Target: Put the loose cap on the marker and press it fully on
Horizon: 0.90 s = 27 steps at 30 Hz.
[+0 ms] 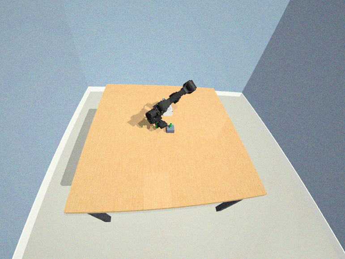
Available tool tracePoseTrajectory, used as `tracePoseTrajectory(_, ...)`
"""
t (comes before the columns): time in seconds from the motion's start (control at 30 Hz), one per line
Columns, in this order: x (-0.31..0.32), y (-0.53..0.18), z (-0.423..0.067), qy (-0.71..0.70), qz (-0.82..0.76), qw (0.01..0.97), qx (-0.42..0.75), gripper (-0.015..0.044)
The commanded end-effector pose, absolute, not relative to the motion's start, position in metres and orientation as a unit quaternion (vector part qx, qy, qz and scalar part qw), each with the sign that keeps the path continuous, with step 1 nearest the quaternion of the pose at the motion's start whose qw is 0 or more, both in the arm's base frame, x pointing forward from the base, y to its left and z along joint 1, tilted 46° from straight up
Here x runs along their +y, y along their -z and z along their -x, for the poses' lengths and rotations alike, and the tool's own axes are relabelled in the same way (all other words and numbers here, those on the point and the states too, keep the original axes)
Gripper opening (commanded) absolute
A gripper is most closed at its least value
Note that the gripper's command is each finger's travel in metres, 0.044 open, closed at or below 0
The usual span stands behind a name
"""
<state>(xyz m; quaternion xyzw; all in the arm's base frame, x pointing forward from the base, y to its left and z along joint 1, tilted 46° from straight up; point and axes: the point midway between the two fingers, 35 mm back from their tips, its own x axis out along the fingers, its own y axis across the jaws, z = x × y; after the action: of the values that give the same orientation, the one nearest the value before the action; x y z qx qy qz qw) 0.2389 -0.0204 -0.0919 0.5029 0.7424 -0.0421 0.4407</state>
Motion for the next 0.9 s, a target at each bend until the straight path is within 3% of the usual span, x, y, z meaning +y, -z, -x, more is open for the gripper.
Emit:
tracePoseTrajectory(0.0,-0.031,0.082,-0.243,0.041,-0.5,0.447,0.741,0.0)
tracePoseTrajectory(0.87,-0.03,0.016,-0.254,0.042,-0.5,0.446,0.741,0.0)
